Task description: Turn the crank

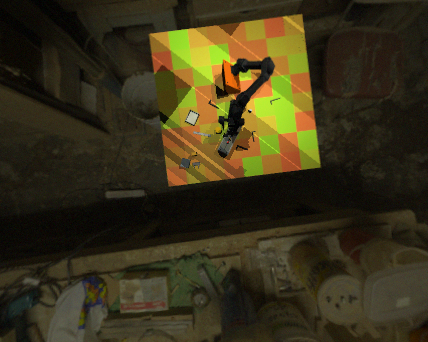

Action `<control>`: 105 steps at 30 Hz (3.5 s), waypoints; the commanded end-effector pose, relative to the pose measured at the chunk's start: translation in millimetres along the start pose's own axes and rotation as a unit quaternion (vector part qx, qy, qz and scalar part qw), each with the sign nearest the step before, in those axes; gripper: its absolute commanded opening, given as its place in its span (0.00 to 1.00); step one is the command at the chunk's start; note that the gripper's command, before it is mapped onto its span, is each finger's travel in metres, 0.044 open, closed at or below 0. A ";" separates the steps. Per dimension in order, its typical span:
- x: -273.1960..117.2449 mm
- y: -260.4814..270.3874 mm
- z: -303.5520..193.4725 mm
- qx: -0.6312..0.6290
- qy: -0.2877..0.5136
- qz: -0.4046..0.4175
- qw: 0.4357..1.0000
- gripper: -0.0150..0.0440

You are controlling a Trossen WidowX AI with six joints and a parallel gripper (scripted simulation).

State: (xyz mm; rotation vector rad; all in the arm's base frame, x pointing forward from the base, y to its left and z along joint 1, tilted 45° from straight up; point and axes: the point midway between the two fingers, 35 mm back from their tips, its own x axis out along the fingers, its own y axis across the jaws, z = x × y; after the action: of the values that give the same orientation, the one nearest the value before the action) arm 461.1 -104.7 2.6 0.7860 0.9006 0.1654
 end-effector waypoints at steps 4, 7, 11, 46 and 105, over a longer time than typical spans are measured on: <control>-0.7 -3.1 1.6 0.001 -0.009 -0.003 1.000 1.00; -0.7 -3.1 1.6 0.001 -0.009 -0.003 1.000 1.00; -0.7 -3.1 1.6 0.001 -0.009 -0.003 1.000 1.00; -91.9 52.1 -21.0 0.102 -0.022 -0.087 0.991 1.00; -34.7 68.3 -116.0 0.144 -0.036 -0.116 0.982 1.00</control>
State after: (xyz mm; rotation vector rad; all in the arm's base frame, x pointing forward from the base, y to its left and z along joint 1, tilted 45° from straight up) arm 365.0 -9.9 31.7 0.9384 0.9528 -0.1951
